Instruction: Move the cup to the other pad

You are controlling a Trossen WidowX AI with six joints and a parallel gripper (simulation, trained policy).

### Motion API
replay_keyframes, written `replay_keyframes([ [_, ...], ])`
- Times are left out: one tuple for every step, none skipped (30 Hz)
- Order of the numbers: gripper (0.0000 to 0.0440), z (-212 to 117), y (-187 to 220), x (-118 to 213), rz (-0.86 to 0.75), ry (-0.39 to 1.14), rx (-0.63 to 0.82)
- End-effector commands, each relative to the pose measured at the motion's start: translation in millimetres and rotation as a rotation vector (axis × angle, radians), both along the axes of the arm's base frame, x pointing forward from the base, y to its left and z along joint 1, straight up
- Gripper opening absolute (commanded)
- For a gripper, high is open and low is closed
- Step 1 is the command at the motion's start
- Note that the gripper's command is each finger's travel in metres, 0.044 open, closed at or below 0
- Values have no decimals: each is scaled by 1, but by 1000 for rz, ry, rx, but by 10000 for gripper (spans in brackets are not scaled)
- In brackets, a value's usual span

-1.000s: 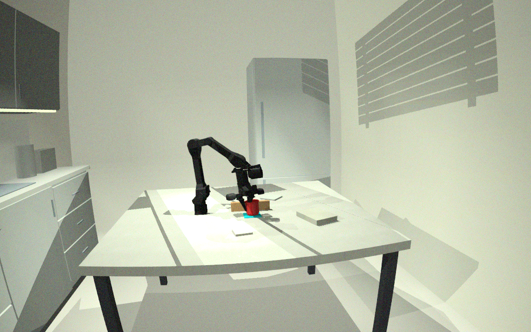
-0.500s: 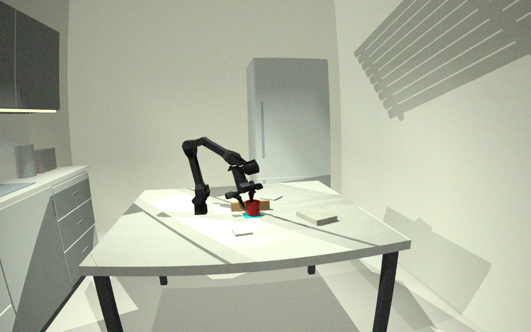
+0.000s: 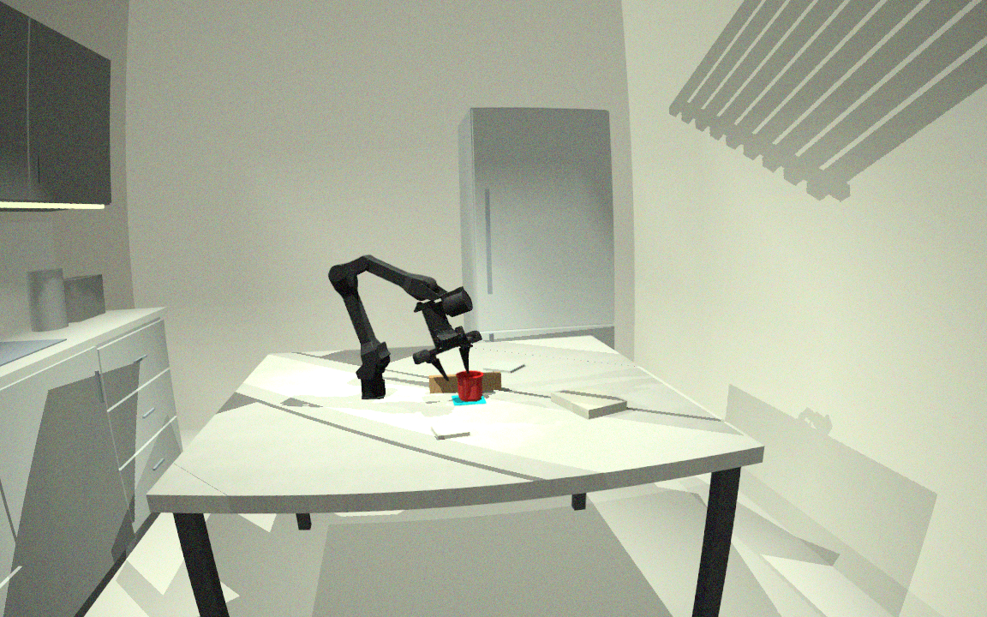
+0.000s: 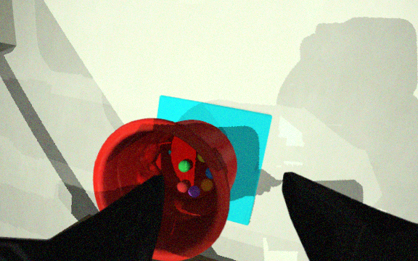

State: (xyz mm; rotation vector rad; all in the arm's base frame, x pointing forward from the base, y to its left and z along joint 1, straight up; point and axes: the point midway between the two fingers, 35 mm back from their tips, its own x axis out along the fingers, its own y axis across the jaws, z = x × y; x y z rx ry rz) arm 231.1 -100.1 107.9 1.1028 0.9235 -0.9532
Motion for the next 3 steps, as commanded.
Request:
replay_keyframes([
  [293, 12, -2, 0, 2, -34, -9],
  [301, 16, -2, 0, 1, -43, -13],
  [312, 19, -3, 0, 0, -52, -18],
])
